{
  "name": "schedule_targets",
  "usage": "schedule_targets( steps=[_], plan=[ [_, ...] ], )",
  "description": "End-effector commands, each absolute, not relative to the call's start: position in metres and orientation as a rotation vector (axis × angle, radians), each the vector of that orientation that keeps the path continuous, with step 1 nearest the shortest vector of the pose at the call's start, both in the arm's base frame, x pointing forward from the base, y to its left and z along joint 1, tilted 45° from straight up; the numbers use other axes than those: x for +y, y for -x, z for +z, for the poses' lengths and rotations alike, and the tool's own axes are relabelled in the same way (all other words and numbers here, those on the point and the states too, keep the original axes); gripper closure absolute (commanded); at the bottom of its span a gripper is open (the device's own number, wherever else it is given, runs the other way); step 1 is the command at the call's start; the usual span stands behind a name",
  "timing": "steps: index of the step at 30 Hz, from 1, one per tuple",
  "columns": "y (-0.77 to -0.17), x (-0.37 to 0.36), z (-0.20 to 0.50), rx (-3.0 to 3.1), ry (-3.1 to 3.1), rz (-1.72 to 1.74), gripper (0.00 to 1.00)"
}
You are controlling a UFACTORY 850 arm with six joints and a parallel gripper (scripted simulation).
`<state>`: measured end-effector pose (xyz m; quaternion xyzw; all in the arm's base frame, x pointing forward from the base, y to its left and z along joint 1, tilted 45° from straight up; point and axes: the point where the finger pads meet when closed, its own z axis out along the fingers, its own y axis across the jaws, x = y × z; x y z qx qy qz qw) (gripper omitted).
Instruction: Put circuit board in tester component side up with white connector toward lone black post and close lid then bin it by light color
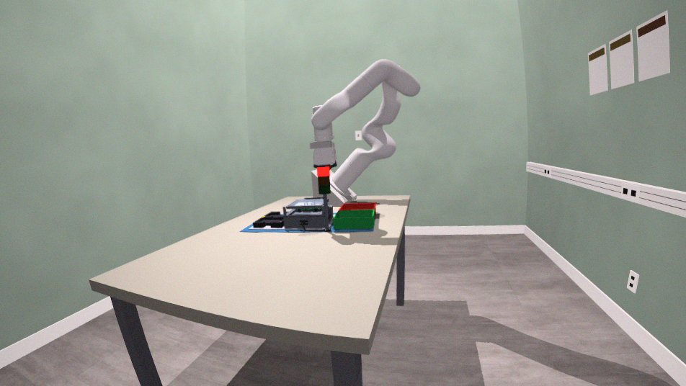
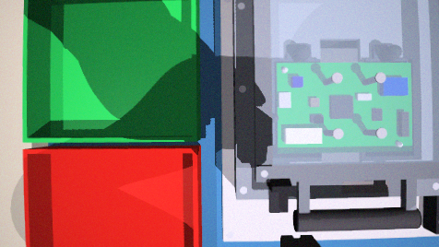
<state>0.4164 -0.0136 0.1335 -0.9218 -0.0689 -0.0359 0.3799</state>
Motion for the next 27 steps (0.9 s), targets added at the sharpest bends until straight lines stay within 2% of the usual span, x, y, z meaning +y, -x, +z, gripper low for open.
schedule_targets(
  steps=[1, 27],
  plan=[
    [-0.417, -0.002, 0.122, -0.176, 2.354, -0.094, 1.0],
    [-0.418, 0.026, 0.093, -0.176, 2.354, -0.094, 1.0]
  ],
)
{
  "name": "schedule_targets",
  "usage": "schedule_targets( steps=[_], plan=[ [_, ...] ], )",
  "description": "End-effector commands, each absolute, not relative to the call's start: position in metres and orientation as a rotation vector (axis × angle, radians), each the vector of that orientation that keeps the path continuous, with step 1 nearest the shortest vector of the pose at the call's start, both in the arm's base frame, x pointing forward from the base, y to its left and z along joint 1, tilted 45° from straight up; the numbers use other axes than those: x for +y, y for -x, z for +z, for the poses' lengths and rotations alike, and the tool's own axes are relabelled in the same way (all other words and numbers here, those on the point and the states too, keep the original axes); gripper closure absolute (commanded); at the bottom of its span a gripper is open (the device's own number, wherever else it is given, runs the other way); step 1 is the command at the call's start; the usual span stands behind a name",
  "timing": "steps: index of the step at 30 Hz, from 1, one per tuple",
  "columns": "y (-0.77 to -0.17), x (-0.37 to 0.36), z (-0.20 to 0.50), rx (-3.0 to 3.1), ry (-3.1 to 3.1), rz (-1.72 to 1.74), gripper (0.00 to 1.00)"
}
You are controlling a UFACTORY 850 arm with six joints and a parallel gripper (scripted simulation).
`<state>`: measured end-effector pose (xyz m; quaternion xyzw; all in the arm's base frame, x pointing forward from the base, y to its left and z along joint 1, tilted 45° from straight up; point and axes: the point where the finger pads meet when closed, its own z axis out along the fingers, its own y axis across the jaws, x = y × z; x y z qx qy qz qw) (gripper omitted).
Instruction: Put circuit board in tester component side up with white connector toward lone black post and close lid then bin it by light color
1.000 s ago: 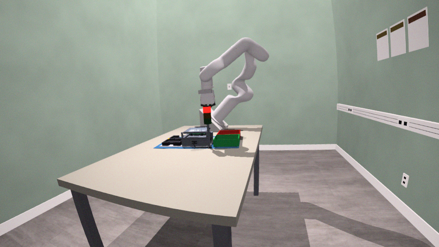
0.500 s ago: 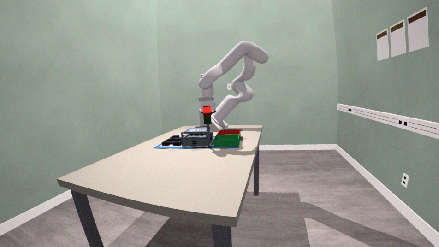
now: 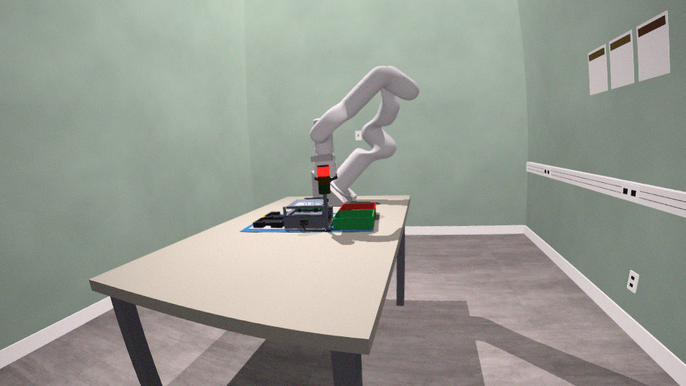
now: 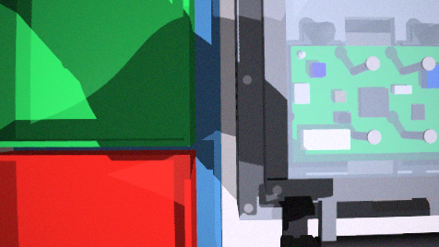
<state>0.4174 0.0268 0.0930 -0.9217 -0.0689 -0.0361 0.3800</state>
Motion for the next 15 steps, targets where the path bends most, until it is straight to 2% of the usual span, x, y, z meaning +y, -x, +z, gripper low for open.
schedule_targets(
  steps=[1, 15],
  plan=[
    [-0.418, 0.027, 0.093, -0.176, 2.354, -0.094, 1.0],
    [-0.419, 0.041, 0.078, -0.176, 2.354, -0.094, 1.0]
  ],
)
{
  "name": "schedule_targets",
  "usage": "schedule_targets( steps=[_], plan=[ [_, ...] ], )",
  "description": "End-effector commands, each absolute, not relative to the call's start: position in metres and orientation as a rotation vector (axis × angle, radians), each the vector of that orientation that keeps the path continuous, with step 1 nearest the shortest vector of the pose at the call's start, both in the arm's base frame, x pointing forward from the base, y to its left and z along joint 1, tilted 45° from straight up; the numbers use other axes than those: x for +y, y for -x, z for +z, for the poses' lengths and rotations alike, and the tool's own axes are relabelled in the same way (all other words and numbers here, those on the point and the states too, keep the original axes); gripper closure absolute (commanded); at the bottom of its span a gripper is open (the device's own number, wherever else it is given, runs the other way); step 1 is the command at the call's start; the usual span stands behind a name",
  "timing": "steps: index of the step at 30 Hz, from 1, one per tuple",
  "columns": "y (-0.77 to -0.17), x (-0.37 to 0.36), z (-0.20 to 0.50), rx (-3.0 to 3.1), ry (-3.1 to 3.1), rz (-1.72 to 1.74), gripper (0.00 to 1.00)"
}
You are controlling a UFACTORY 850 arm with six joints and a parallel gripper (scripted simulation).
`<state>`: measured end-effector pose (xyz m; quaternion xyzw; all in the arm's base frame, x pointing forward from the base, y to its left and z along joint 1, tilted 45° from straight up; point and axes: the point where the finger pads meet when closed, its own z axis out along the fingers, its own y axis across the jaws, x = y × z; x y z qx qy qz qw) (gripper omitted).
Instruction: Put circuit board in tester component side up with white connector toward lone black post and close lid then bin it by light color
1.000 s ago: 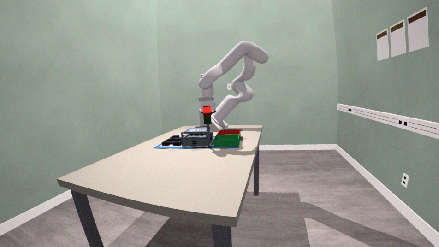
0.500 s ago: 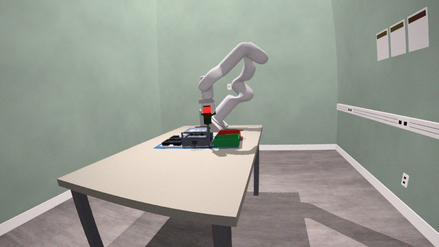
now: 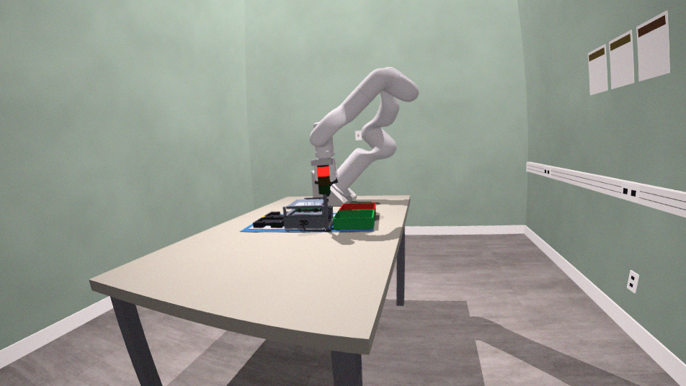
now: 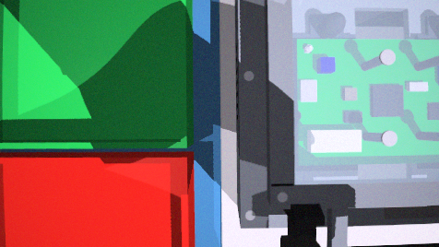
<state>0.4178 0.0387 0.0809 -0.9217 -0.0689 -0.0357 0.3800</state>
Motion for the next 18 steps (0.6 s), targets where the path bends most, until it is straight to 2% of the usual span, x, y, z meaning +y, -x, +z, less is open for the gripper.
schedule_targets(
  steps=[1, 18],
  plan=[
    [-0.4189, 0.0421, 0.0772, -0.176, 2.354, -0.094, 1.0],
    [-0.419, 0.0451, 0.0742, -0.176, 2.354, -0.094, 1.0]
  ],
)
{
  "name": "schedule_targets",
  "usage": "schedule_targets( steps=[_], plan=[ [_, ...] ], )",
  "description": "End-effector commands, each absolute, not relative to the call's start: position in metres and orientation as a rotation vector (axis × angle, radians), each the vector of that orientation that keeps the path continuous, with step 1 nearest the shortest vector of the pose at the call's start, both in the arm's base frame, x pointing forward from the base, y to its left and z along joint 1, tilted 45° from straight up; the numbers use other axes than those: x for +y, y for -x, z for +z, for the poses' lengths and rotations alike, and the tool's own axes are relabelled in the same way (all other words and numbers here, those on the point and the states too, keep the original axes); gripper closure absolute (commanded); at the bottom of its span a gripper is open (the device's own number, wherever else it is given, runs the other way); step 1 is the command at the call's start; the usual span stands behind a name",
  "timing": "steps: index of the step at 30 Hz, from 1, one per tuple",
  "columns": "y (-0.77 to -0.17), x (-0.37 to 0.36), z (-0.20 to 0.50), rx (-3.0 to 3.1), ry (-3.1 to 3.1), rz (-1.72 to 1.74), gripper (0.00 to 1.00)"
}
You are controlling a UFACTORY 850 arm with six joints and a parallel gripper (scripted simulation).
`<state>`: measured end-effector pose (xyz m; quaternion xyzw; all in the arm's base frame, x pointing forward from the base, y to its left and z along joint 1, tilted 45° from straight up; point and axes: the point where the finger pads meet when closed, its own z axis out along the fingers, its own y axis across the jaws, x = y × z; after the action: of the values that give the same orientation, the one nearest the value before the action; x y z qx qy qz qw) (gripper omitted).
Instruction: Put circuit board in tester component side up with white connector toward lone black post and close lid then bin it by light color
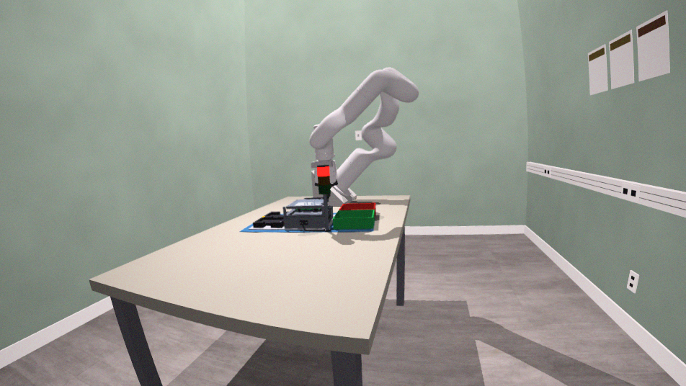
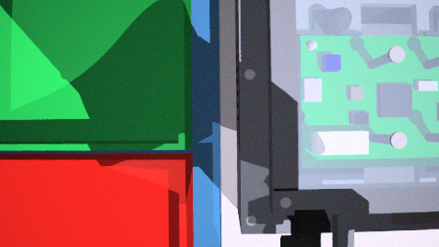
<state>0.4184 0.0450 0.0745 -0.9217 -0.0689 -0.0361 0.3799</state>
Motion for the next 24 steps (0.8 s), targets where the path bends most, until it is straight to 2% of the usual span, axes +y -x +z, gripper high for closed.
schedule_targets(
  steps=[1, 24],
  plan=[
    [-0.419, 0.0453, 0.0741, -0.176, 2.354, -0.094, 1.0],
    [-0.419, 0.0468, 0.0725, -0.176, 2.354, -0.094, 1.0]
  ],
)
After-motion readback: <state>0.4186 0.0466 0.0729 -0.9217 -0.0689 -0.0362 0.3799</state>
